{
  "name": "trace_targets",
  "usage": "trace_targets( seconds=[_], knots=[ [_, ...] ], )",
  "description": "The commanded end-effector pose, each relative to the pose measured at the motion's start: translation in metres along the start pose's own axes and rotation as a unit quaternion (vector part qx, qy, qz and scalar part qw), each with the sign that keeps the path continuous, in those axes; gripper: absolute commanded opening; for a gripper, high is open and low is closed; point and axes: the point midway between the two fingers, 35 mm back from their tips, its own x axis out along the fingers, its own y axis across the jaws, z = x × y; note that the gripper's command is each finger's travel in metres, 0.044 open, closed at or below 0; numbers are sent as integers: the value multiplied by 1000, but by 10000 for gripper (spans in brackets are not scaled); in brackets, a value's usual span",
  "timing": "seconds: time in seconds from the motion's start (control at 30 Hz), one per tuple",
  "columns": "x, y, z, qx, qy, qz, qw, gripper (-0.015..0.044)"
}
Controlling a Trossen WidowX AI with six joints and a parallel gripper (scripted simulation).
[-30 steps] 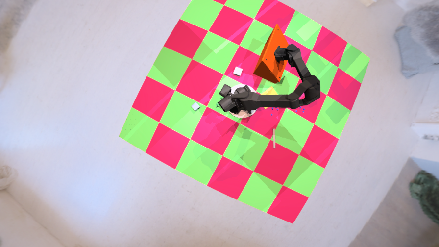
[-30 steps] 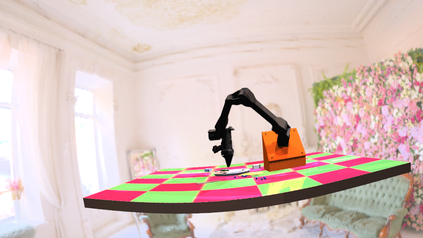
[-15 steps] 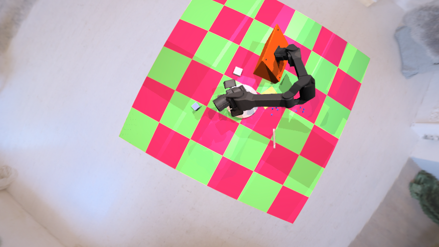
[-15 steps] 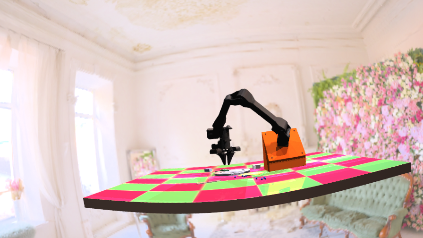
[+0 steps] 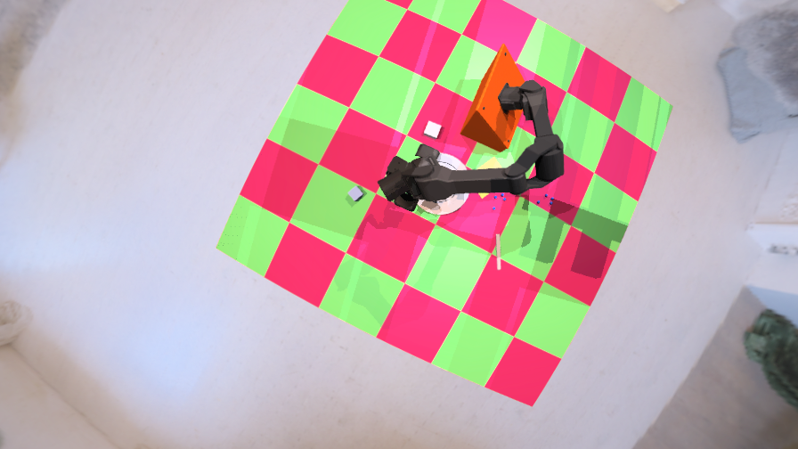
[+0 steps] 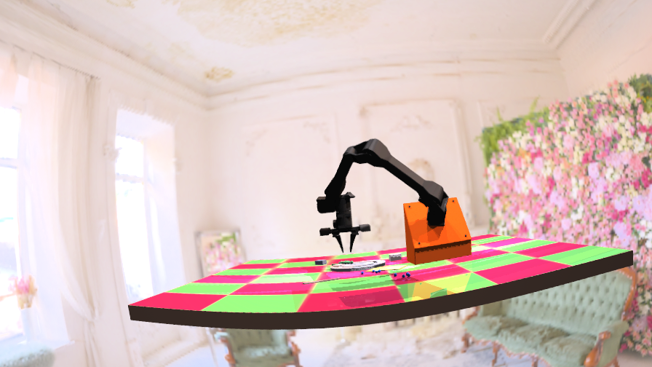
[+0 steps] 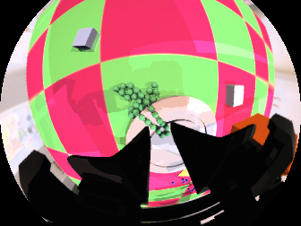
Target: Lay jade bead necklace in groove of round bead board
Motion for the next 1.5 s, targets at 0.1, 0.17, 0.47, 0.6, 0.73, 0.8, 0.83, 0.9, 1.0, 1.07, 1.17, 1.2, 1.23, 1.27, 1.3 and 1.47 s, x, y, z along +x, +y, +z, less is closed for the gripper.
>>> trace_targets(
  seconds=[0.1, 0.17, 0.47, 0.6, 0.73, 0.8, 0.83, 0.9, 1.0, 1.07, 1.17, 1.2, 1.23, 1.27, 1.3, 1.47],
  knots=[
    [2, 1, 2, 24, -2, -2, 1000, 120],
    [9, 2, 2, 24, -2, -2, 1000, 120],
    [10, 4, 3, 19, -4, 2, 1000, 120],
    [17, 3, 3, 20, -4, 1, 1000, 120],
    [23, 3, 2, 21, -3, 0, 1000, 120],
    [26, 3, 2, 22, -3, 0, 1000, 120],
    [28, 2, 2, 22, -3, 0, 1000, 120],
    [31, 2, 2, 23, -2, -1, 1000, 120],
    [36, 2, 2, 23, -2, -1, 1000, 120],
    [39, 1, 2, 24, -1, -1, 1000, 120],
    [40, 1, 2, 24, -1, -2, 1000, 120],
    [40, 1, 2, 24, -1, -2, 1000, 120],
    [40, 1, 2, 24, -1, -2, 1000, 120],
    [40, 1, 2, 24, -1, -2, 1000, 120],
    [40, 1, 2, 24, -1, -2, 1000, 120],
    [40, 1, 2, 24, -1, -2, 1000, 120]
  ],
)
